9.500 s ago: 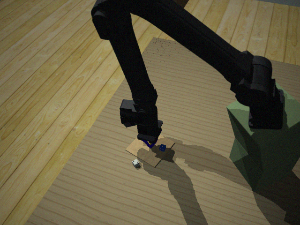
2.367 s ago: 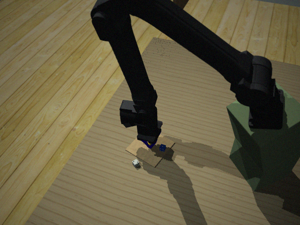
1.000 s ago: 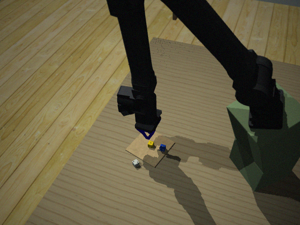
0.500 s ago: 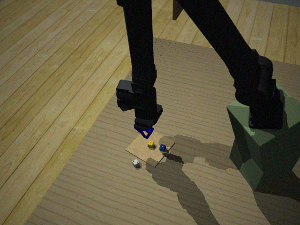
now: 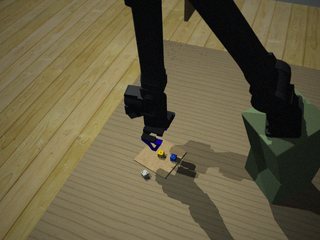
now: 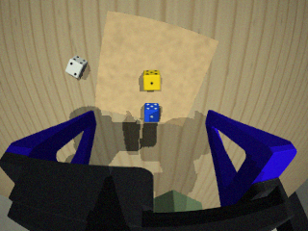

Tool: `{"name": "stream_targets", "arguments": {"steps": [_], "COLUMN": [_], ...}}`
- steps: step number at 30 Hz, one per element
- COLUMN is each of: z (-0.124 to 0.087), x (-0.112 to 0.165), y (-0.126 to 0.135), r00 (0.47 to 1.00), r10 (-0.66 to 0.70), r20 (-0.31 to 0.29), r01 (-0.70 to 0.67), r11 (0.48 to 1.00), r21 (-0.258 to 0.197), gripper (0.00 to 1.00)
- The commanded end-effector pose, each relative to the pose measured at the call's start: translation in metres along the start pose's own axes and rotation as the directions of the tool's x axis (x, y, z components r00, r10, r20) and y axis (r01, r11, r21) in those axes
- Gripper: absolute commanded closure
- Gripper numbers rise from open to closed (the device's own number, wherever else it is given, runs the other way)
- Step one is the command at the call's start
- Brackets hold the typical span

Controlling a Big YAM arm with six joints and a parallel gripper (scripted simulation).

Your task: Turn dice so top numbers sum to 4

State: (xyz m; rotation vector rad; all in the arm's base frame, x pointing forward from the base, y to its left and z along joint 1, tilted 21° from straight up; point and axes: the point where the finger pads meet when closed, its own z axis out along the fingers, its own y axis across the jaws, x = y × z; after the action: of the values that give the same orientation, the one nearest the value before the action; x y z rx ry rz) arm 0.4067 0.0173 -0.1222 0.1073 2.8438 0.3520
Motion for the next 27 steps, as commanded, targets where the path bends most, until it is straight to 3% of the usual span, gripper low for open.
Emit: {"name": "stream_targets", "arguments": {"steps": [1, 3, 7, 10, 11, 19, 25, 27], "z": [-0.009, -0.008, -0.005, -0.005, -0.002, 0.001, 0.004, 0.004], "x": [-0.008, -0.008, -0.02, -0.02, -0.022, -0.027, -0.031, -0.031], "y": [-0.002, -0.001, 0.025, 0.026, 0.035, 0.061, 0.086, 0.086], "r00": [1.0, 1.0, 0.977, 0.973, 0.948, 0.842, 0.705, 0.705], "r10": [-0.006, -0.012, -0.213, -0.23, -0.319, -0.539, -0.708, -0.708], "r20": [0.017, 0.017, 0.025, 0.025, 0.022, 0.023, 0.025, 0.025], "r01": [0.006, 0.012, 0.213, 0.23, 0.319, 0.539, 0.708, 0.708], "r11": [1.0, 1.0, 0.977, 0.973, 0.948, 0.842, 0.706, 0.706], "r21": [-0.001, -0.001, 0.002, 0.003, 0.004, 0.008, 0.012, 0.012], "gripper": [0.0, 0.0, 0.0, 0.0, 0.0, 0.0, 0.0, 0.0]}}
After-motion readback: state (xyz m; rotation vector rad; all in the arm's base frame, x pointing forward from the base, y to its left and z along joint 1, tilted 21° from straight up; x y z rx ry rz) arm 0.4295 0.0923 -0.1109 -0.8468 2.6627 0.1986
